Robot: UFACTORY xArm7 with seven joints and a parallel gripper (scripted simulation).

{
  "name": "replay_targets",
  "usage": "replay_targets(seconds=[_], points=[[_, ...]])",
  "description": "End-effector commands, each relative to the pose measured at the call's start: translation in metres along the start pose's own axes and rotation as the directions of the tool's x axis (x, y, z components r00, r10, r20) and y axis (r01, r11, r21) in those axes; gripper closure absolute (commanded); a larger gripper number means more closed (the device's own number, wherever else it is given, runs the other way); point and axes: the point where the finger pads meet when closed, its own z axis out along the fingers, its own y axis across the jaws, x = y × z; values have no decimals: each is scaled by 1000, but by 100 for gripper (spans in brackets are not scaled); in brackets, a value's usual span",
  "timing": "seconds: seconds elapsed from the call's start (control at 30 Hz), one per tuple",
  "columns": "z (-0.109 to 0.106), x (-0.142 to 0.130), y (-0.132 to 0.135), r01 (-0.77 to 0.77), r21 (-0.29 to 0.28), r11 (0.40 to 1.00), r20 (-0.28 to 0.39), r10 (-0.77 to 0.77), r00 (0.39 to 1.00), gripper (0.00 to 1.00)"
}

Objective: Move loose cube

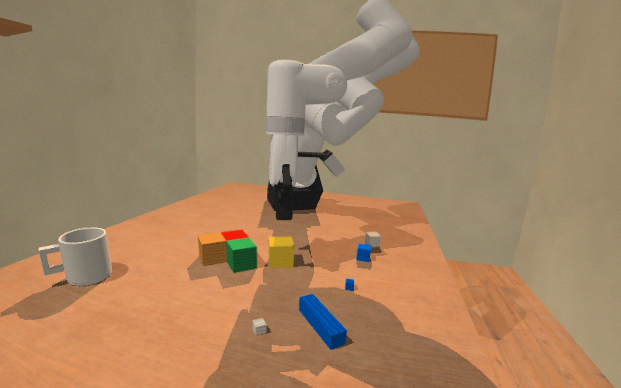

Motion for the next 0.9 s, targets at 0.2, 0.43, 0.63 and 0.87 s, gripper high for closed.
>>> replay_targets(seconds=[0.2, 0.43, 0.63, 0.87], points=[[7, 0, 1, 1, -2, 1000, 0, -1, 1000, 18], [16, -1, 1, 1, -2, 1000, 0, -1, 1000, 18], [25, -1, 1, 1, -2, 1000, 0, -1, 1000, 18], [32, -1, 1, 1, -2, 1000, 0, -1, 1000, 18]])
